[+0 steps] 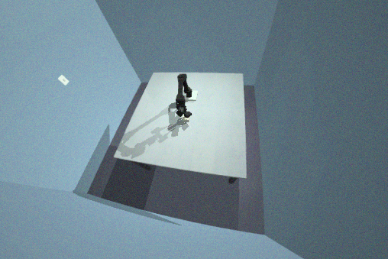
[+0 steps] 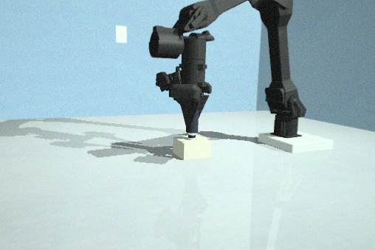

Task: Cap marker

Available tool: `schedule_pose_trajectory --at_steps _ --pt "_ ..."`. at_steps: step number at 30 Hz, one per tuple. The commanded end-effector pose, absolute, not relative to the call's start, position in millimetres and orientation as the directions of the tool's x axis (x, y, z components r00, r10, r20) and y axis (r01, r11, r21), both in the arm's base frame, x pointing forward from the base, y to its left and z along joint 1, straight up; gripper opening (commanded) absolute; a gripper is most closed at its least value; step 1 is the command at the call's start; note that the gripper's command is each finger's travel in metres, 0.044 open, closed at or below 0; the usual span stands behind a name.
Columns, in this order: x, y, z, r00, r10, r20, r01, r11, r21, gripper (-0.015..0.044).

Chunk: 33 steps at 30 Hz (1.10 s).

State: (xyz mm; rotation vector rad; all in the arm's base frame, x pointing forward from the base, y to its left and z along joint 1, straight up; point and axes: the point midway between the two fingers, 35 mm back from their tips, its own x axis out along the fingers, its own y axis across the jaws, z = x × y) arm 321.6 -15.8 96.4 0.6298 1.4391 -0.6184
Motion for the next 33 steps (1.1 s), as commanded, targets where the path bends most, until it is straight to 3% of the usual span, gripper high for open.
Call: schedule_pose_trajectory --at_steps 1,2,12,17,20,26,33 --pt "322 -16 96 0.038 -0.009 -0.999 0.719 0.695 0.021 0.0420" --pt "322 -16 96 0.038 -0.009 -0.999 0.719 0.695 0.021 0.0440" --pt "319 -15 169 0.038 -0.009 -0.999 0.719 0.695 0.022 0.0440" --pt "319 -15 171 0.038 -0.009 -0.999 0.719 0.695 0.022 0.0440" --pt "319 -15 169 0.038 -0.008 -0.999 0.614 0.789 0.017 0.0361" --pt "318 -14 162 0.038 -0.006 -0.999 0.146 0.989 -0.001 0.0204" --pt "318 -14 162 0.038 -0.006 -0.999 0.131 0.991 -0.001 0.0020"
